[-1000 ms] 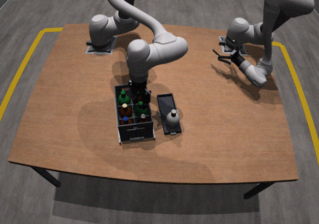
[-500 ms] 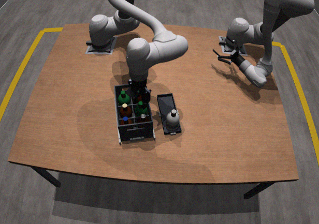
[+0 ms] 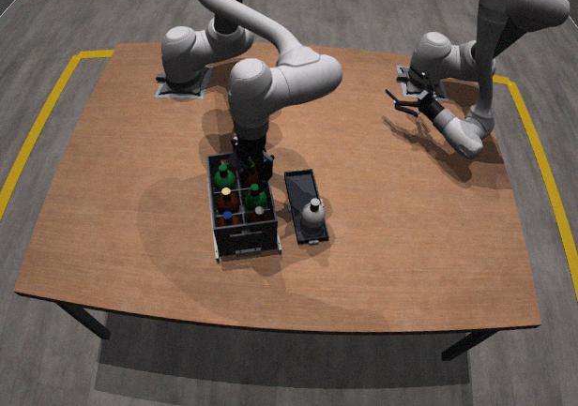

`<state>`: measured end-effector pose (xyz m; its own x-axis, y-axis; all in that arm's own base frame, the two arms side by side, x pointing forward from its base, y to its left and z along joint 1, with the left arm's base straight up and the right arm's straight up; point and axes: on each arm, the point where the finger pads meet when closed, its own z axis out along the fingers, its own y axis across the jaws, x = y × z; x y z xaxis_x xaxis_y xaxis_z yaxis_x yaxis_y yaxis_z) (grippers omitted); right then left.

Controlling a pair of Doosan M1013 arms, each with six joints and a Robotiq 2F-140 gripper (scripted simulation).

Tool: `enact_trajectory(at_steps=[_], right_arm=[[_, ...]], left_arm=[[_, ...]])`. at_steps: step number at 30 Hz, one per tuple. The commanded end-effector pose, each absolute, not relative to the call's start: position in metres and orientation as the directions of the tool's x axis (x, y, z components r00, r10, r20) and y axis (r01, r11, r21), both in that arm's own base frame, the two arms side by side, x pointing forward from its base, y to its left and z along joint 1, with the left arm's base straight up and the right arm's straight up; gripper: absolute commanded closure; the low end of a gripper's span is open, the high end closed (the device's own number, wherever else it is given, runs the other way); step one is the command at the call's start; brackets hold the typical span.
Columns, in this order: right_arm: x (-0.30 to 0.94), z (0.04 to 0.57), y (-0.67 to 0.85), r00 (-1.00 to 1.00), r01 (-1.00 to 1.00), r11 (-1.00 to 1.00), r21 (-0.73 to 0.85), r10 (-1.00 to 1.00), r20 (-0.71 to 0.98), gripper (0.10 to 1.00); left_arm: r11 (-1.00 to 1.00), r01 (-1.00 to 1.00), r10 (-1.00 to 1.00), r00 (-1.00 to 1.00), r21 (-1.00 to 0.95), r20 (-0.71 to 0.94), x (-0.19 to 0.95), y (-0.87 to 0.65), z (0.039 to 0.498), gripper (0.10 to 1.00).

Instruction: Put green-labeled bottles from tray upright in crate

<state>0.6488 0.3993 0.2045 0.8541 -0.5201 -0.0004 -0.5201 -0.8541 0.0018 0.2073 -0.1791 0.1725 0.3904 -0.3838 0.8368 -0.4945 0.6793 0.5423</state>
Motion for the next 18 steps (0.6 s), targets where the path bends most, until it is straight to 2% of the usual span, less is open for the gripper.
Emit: enact_trajectory(at_steps=[1,18], right_arm=[[0.649,0.212,0.4,0.854,-0.52,-0.854,0.0,-0.52,0.0,0.656],[0.649,0.248,0.4,0.854,-0.52,-0.854,0.0,-0.52,0.0,0.656]], left_arm=[[0.679,-0.495,-0.384,0.39,0.542,0.837,0.207,-0.179,0.173,0.098],[0.679,-0.495,-0.384,0.39,0.542,0.837,0.207,-0.179,0.173,0.098]])
